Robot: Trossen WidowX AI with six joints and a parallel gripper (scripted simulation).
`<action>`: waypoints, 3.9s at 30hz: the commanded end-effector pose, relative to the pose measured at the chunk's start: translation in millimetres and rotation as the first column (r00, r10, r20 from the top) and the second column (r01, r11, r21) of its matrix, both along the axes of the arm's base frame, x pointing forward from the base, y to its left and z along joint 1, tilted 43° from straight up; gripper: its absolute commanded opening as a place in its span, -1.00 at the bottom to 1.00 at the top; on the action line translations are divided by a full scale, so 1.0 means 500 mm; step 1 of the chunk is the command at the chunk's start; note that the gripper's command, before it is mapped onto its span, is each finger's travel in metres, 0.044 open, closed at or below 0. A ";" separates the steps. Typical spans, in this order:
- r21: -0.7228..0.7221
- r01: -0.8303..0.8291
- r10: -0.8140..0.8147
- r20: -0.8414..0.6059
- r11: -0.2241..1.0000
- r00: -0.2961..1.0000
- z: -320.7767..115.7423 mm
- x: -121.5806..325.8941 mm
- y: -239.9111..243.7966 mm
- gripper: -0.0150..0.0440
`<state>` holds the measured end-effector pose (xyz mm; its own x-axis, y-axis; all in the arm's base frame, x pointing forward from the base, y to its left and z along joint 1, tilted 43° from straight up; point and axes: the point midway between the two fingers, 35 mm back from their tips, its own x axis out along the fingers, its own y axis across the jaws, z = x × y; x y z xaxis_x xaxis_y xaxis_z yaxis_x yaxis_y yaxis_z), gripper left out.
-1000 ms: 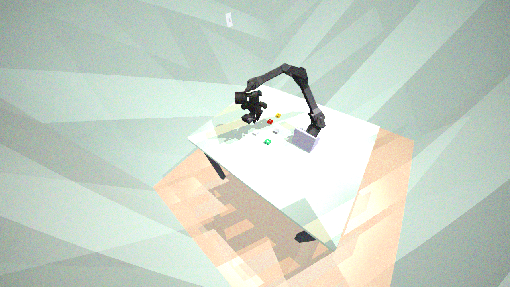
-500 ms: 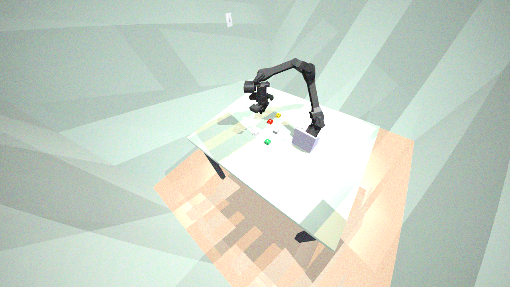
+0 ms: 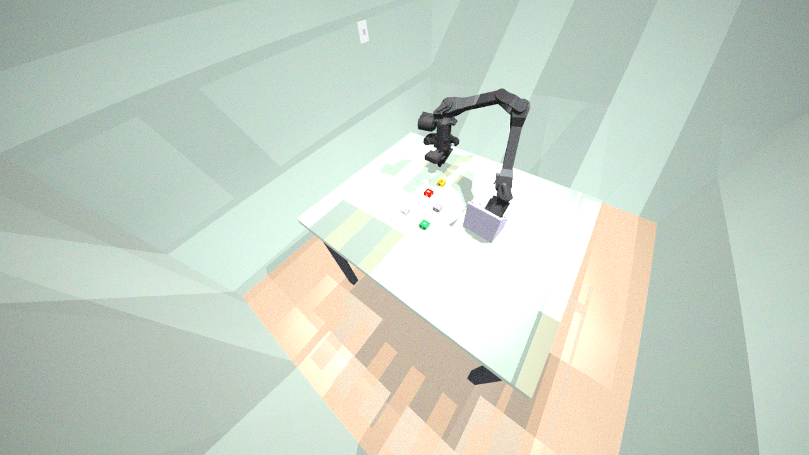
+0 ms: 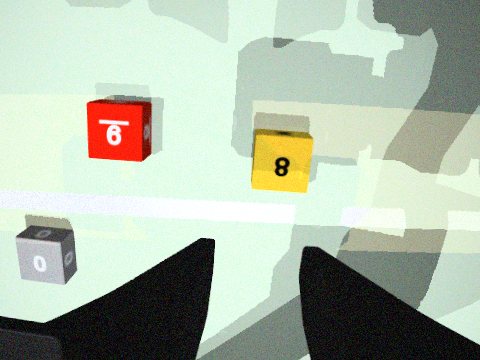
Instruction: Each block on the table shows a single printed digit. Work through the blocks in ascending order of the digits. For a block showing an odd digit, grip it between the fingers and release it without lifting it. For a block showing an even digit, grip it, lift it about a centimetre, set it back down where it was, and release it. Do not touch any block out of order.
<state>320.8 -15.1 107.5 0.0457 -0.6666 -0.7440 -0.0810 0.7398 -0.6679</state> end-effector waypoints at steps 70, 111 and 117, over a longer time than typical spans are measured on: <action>-0.005 -0.009 0.009 -0.008 1.000 1.000 -0.165 0.003 -0.165 -0.08; -0.014 -0.004 0.004 -0.008 1.000 1.000 -0.166 0.001 -0.169 -0.08; -0.014 -0.004 0.004 -0.008 1.000 1.000 -0.166 0.001 -0.169 0.00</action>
